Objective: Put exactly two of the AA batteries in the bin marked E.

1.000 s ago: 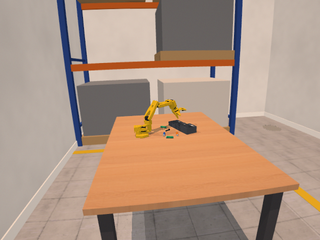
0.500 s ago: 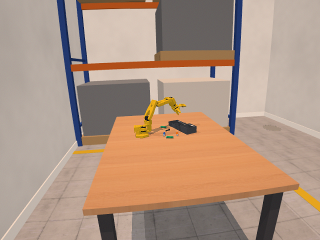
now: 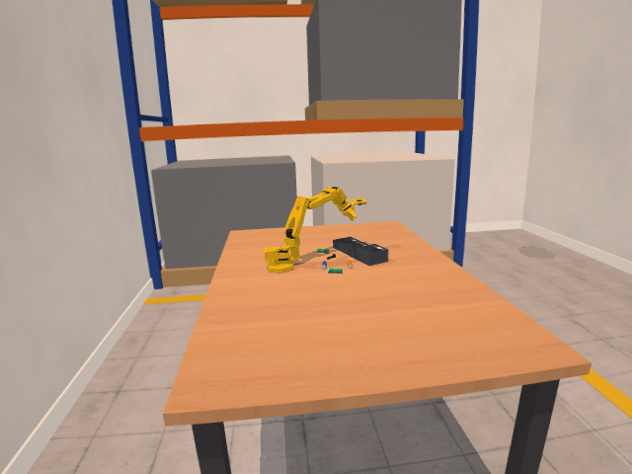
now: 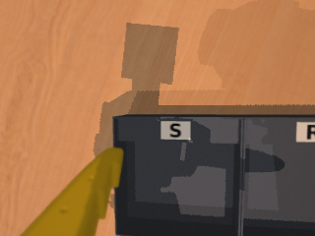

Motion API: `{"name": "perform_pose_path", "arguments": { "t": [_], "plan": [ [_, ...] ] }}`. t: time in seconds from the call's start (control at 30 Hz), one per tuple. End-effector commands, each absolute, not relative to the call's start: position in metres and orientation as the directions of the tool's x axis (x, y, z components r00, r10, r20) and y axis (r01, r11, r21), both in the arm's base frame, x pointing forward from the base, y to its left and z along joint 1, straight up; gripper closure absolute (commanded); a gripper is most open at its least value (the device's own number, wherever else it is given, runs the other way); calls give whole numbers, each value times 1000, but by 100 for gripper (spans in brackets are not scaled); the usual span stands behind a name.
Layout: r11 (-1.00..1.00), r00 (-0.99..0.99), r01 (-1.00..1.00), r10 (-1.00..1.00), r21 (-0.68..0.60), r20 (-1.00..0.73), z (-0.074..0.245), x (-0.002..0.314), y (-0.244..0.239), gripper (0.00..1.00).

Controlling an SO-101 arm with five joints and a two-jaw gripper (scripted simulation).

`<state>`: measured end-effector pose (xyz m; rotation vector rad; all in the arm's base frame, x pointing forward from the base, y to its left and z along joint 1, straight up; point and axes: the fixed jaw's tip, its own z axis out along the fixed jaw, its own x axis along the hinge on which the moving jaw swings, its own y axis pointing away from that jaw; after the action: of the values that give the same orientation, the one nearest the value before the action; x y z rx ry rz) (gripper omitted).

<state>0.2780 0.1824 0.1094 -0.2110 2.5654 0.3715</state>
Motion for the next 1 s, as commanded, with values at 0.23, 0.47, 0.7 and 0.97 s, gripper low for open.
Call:
{"name": "perform_pose_path", "arguments": {
  "t": [0.23, 0.47, 0.7, 0.97],
  "plan": [
    [958, -822, -194, -40, 213, -568, 129, 285, 160, 6],
    [983, -858, -109, -18, 149, -514, 118, 288, 113, 16],
    [998, -925, 47, 62, 48, -375, 98, 271, 27, 38],
    [980, -963, 201, 196, -9, -183, 78, 218, -48, 62]
  ]
}}
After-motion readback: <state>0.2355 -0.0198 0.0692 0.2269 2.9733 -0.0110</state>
